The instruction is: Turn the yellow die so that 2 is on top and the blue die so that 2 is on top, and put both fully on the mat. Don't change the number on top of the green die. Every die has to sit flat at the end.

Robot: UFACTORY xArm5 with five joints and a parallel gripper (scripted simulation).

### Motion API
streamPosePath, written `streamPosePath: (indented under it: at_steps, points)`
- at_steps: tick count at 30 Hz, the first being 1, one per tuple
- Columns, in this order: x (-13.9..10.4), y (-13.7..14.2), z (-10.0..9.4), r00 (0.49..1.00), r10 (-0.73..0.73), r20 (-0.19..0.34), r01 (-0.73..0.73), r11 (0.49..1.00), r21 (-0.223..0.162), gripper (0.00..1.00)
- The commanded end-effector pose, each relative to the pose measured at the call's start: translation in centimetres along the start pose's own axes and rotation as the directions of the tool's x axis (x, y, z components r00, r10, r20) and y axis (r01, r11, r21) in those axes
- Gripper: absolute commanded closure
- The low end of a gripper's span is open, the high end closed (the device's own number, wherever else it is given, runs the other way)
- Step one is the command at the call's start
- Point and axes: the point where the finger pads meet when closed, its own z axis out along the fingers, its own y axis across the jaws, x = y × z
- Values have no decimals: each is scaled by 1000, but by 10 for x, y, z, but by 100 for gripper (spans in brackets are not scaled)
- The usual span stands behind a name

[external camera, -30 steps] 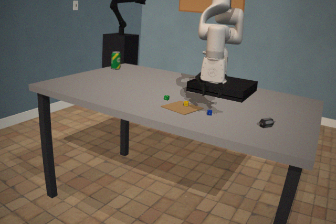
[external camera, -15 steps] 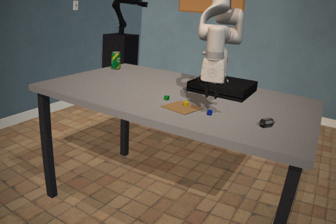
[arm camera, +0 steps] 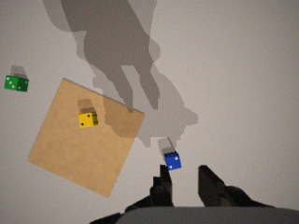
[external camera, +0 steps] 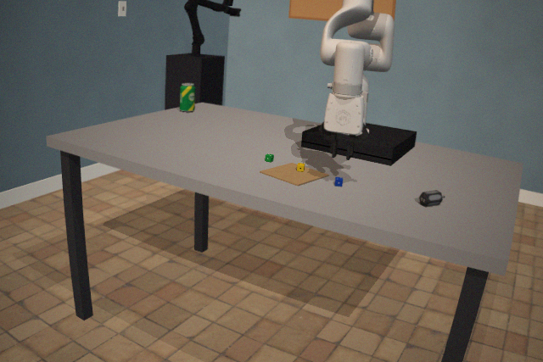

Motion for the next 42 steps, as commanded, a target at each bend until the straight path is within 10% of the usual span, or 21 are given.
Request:
streamPosePath:
  at_steps: [1, 42]
  points:
    - [-1, 0, -1, 1000, 0, 4, 0, 1000, 0, 64]
    - [-2, 0, 37, 1000, 0, 4, 0, 1000, 0, 64]
